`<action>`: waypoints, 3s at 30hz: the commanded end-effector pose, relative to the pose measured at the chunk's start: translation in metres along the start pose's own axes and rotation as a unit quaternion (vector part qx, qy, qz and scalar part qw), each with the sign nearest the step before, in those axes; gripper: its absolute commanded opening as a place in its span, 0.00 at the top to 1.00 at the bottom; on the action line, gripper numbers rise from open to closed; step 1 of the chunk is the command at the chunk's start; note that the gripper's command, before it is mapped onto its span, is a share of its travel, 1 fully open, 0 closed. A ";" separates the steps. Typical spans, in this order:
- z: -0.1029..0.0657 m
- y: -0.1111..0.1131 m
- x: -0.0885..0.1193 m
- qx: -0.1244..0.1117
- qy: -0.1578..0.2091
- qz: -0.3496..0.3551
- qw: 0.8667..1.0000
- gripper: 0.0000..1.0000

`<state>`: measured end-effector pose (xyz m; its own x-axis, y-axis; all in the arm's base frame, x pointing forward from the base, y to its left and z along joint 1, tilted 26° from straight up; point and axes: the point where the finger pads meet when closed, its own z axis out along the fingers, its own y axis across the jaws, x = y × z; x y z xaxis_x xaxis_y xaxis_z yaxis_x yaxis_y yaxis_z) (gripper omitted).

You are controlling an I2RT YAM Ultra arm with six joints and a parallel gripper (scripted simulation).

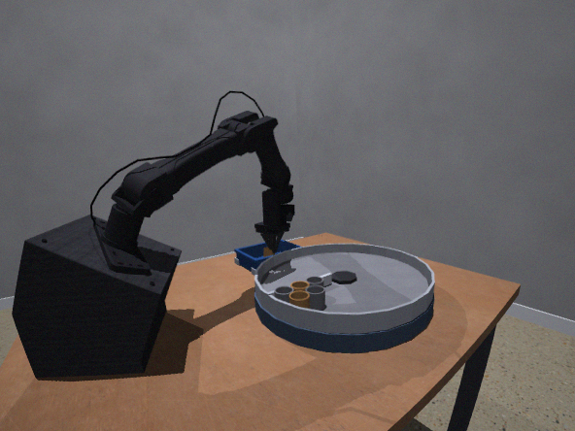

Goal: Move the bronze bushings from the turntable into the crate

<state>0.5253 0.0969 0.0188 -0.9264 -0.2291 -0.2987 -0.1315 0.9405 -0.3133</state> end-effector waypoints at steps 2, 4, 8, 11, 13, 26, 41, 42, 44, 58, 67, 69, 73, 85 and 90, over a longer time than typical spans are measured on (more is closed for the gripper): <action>-0.018 0.000 -0.022 -0.005 -0.034 0.003 0.999 1.00; -0.018 0.000 -0.022 -0.005 -0.034 0.003 0.999 1.00; -0.018 0.000 -0.022 -0.005 -0.034 0.003 0.999 1.00; -0.018 0.000 -0.022 -0.005 -0.034 0.003 0.999 1.00; -0.018 0.000 -0.022 -0.005 -0.034 0.003 0.999 1.00; -0.019 0.000 -0.023 -0.005 -0.037 0.004 0.999 1.00; -0.017 0.000 -0.018 -0.005 -0.033 0.004 0.999 1.00; -0.017 0.000 -0.018 -0.005 -0.033 0.004 0.999 1.00; -0.017 0.000 -0.018 -0.005 -0.033 0.004 0.999 1.00; -0.017 0.000 -0.018 -0.005 -0.033 0.004 0.999 1.00; -0.017 0.000 -0.018 -0.005 -0.033 0.004 0.999 1.00; -0.017 0.000 -0.018 -0.005 -0.033 0.004 0.999 1.00; -0.017 0.000 -0.017 -0.005 -0.033 0.003 0.999 1.00; -0.013 0.000 -0.013 -0.005 -0.027 0.002 1.000 1.00; -0.010 0.003 -0.009 -0.006 -0.024 -0.002 1.000 1.00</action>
<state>0.5267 0.0958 0.0159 -0.9245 -0.2275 -0.3060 -0.1281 0.9412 -0.3126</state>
